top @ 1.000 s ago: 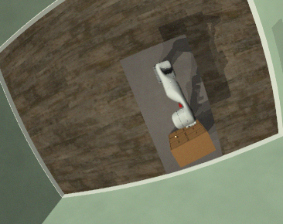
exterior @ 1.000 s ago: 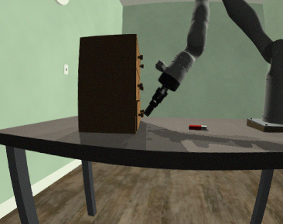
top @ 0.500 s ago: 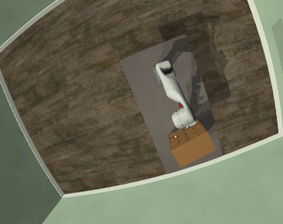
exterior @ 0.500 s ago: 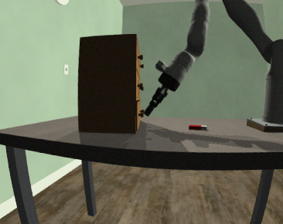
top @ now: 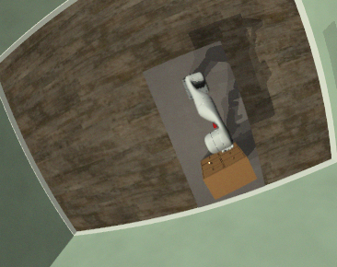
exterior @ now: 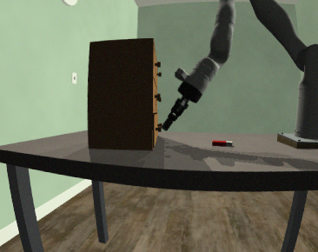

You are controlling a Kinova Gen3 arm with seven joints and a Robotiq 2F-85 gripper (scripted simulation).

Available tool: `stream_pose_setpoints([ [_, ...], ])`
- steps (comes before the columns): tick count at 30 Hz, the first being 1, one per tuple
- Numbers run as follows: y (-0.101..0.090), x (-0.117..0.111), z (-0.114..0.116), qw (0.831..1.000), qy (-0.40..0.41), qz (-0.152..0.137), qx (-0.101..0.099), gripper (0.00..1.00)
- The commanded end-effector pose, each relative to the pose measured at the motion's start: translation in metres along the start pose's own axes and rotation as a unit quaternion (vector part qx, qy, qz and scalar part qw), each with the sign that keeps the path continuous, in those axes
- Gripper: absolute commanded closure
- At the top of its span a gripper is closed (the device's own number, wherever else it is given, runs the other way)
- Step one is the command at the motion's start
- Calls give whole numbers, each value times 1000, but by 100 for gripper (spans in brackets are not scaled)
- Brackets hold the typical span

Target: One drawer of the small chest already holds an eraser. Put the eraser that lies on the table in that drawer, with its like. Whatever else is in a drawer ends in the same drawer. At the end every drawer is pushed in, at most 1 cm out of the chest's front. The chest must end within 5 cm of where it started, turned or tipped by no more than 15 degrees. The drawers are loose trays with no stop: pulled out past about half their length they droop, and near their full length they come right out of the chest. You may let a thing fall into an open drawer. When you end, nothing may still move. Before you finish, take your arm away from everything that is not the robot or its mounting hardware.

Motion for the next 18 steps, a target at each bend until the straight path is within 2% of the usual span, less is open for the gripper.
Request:
stream_pose_setpoints([
  [1, 0, -1, 0, 1000, 0, 1, 0, 100],
  [6, -3, 2, 0, 1000, 0, 1, 0, 100],
  [18, -29, 39, 3, 1000, 0, 1, 0, 100],
])
Point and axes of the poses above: the point where the finger pads meet when closed, its own y axis out along the fingers, its own z axis across the jaws, x = y × z, the point moved 10 cm from there along -y, back along the fingers, and after that the axes turned 4 degrees about y, right-handed, at the moved point
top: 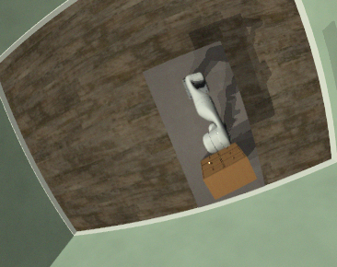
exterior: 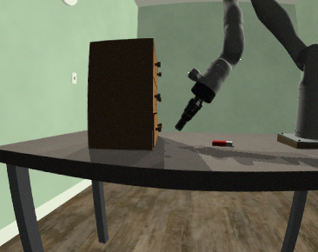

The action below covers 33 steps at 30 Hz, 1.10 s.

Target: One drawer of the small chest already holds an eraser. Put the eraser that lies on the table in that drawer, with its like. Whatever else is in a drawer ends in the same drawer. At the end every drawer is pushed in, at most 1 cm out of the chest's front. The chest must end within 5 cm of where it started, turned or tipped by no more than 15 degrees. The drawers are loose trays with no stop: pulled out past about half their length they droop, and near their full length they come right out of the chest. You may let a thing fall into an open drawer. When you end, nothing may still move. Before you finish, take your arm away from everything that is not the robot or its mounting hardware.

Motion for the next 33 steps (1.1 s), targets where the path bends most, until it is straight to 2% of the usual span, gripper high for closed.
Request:
stream_pose_setpoints([
  [1, -4, 4, 2, 1000, 1, -1, 1, 100],
  [9, -8, 3, 2, 1000, 1, -1, 1, 100],
  [17, -42, -9, 1, 1000, 1, -1, 1, 100],
  [19, -42, -9, 1, 1000, 1, -1, 1, 100],
  [25, -67, -18, 0, 1000, 1, -1, 1, 100],
  [33, -75, -21, 0, 1000, 1, -1, 1, 100],
])
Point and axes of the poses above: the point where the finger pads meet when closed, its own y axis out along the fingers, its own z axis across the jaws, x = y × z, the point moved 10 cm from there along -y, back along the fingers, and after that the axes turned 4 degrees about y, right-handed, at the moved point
